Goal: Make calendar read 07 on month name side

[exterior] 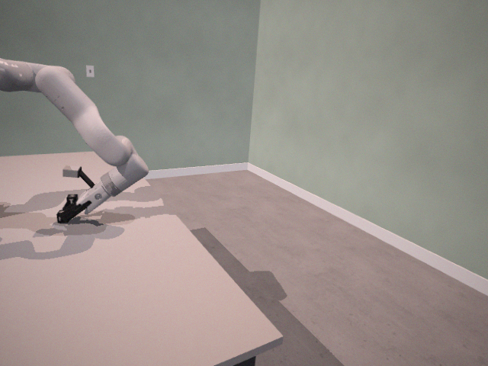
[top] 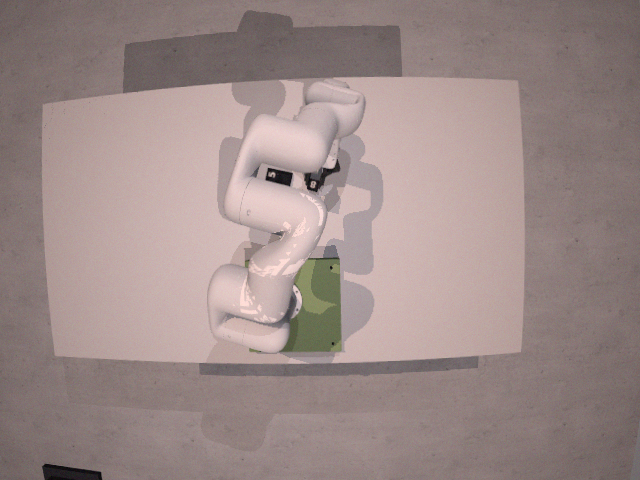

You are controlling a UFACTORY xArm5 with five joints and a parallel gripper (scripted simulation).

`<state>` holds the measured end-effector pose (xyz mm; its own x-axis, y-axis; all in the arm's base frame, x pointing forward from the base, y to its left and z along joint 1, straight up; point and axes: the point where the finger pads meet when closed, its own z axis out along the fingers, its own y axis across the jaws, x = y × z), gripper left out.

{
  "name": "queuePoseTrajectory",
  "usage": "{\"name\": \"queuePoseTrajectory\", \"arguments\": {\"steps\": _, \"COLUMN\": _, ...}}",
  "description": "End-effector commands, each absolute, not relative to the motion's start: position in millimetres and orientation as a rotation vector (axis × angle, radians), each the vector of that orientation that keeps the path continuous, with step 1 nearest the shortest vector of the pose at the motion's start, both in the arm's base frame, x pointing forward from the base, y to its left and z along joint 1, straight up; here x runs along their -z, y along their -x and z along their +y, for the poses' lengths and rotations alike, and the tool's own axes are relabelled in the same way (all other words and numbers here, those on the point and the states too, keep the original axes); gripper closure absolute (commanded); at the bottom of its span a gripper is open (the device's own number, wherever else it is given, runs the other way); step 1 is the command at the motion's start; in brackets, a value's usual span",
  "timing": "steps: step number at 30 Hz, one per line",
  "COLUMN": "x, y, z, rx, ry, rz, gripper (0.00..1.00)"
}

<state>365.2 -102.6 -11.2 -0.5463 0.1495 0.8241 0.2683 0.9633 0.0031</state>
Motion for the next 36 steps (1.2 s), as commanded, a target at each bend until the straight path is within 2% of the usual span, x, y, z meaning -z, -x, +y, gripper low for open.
{"name": "queuePoseTrajectory", "arguments": {"steps": 1, "x": 10.2, "y": -366.3, "z": -102.9, "rx": 0.158, "ry": 0.294, "rz": -2.161, "gripper": 0.71}}
{"name": "queuePoseTrajectory", "arguments": {"steps": 36, "x": 13.1, "y": -366.2, "z": -103.0, "rx": 0.158, "ry": 0.294, "rz": -2.161, "gripper": 0.71}}
